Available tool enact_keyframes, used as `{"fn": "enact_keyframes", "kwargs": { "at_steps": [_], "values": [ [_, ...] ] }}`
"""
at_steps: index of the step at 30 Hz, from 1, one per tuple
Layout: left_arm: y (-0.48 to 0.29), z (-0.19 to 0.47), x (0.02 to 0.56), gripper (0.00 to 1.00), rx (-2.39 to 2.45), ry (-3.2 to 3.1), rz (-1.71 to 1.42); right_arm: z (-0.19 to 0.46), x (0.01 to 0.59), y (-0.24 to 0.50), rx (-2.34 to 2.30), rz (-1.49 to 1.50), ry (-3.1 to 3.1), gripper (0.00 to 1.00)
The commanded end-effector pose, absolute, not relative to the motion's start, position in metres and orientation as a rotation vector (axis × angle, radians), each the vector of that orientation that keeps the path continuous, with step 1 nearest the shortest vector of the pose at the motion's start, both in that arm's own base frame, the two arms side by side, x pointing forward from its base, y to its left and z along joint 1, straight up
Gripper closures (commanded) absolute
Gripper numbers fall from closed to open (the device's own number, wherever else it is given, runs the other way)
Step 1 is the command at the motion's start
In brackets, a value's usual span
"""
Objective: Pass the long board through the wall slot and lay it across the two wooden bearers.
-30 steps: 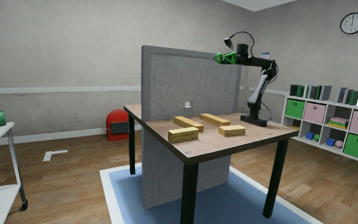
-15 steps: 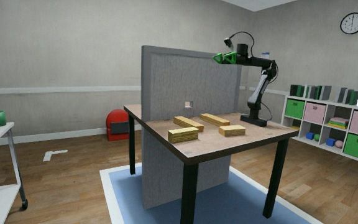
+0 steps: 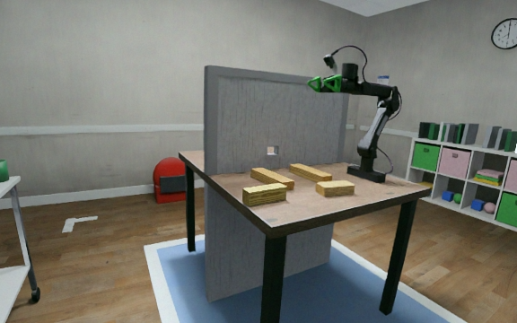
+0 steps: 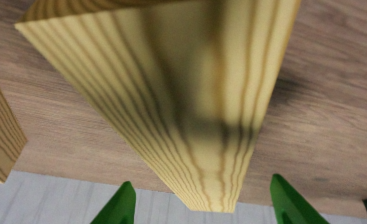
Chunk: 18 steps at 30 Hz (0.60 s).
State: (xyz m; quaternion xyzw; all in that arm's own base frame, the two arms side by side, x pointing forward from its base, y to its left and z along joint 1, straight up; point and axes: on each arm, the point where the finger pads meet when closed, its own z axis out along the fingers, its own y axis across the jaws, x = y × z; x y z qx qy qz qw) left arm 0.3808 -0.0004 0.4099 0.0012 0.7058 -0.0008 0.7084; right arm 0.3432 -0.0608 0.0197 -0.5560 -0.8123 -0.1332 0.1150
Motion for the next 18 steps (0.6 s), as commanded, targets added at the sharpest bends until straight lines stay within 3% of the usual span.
{"fn": "enact_keyframes", "kwargs": {
  "at_steps": [1,18],
  "values": [
    [0.002,0.441,0.375,0.0,-0.01,1.493,-0.002,0.035,0.337,-0.059,-1.58,-0.268,-2.345,0.22],
    [0.002,0.441,0.375,0.0,-0.01,1.493,-0.002,0.039,0.361,-0.058,-1.595,-0.323,-2.419,0.22]
  ]
}}
